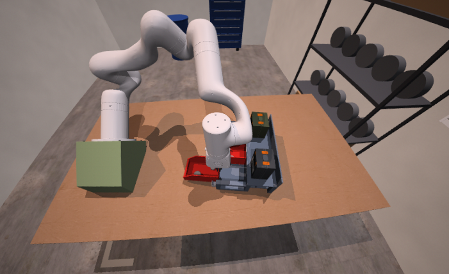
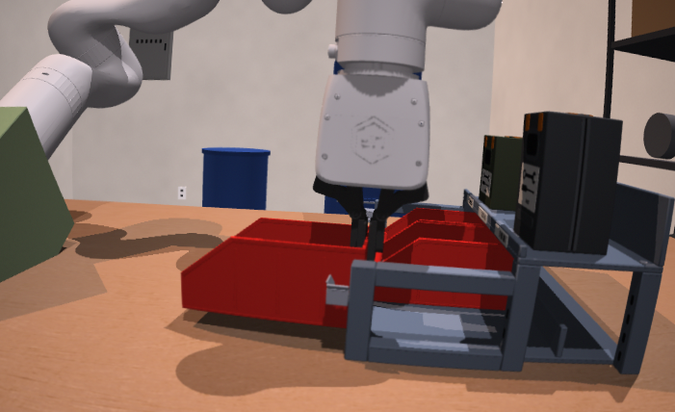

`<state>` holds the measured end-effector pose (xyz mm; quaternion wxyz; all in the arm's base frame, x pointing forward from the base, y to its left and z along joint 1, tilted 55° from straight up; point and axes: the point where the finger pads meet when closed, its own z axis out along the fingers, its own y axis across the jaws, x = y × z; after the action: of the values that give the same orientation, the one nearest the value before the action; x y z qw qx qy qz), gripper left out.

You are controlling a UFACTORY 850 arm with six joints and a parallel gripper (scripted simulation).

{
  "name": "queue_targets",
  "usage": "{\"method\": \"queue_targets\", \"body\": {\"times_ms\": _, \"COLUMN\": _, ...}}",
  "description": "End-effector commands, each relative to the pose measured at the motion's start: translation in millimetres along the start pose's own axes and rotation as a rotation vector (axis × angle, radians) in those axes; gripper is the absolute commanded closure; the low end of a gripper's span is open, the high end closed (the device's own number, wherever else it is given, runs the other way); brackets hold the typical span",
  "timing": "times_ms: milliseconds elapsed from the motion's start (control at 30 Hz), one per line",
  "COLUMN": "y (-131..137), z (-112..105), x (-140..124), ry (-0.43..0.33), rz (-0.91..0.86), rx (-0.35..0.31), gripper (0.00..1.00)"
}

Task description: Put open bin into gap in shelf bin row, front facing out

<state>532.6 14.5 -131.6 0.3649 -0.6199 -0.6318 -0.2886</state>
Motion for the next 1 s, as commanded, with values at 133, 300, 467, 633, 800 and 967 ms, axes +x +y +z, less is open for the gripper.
{"method": "queue_targets", "body": {"times_ms": 133, "y": 1.5, "z": -1.0, "x": -0.1, "ry": -0.001, "rz": -0.001, "rx": -0.002, "gripper": 1.0}}
{"method": "queue_targets", "body": {"times_ms": 300, "y": 11.4, "z": -1.1, "x": -0.1, "ry": -0.001, "rz": -0.001, "rx": -0.002, "gripper": 1.0}}
{"method": "queue_targets", "body": {"times_ms": 467, "y": 11.4, "z": -1.1, "x": -0.1, "ry": -0.001, "rz": -0.001, "rx": -0.002, "gripper": 1.0}}
{"method": "queue_targets", "body": {"times_ms": 633, "y": 11.4, "z": -1.1, "x": -0.1, "ry": -0.001, "rz": -0.001, "rx": -0.002, "gripper": 1.0}}
{"method": "queue_targets", "body": {"times_ms": 800, "y": 17.2, "z": -1.1, "x": -0.1, "ry": -0.001, "rz": -0.001, "rx": -0.002, "gripper": 1.0}}
{"method": "queue_targets", "body": {"times_ms": 967, "y": 21.2, "z": -1.1, "x": -0.1, "ry": -0.001, "rz": -0.001, "rx": -0.002, "gripper": 1.0}}
